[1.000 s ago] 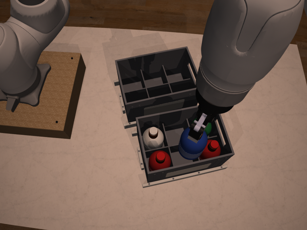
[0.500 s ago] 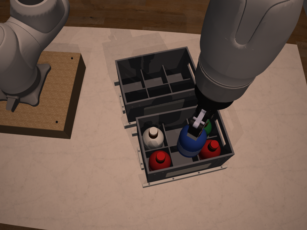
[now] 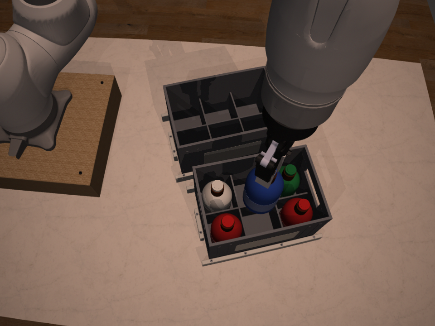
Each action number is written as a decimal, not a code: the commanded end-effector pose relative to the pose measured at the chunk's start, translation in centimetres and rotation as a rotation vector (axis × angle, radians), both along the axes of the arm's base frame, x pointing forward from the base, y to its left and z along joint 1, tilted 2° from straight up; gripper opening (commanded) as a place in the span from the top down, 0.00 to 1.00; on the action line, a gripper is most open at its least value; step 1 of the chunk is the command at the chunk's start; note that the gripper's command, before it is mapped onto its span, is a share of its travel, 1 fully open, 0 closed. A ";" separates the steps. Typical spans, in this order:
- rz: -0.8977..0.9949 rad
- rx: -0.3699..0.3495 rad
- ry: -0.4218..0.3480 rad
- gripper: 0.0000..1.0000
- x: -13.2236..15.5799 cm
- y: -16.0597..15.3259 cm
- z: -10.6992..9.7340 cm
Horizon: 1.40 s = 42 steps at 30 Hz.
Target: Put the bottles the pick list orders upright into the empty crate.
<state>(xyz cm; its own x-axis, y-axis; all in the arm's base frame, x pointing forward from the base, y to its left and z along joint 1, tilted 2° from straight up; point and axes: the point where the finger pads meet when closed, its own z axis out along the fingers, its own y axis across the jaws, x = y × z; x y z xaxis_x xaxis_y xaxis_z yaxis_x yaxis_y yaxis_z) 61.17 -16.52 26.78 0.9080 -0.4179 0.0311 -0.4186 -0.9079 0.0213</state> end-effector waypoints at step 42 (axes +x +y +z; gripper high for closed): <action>0.000 0.000 0.000 1.00 -5.5 5.4 -0.3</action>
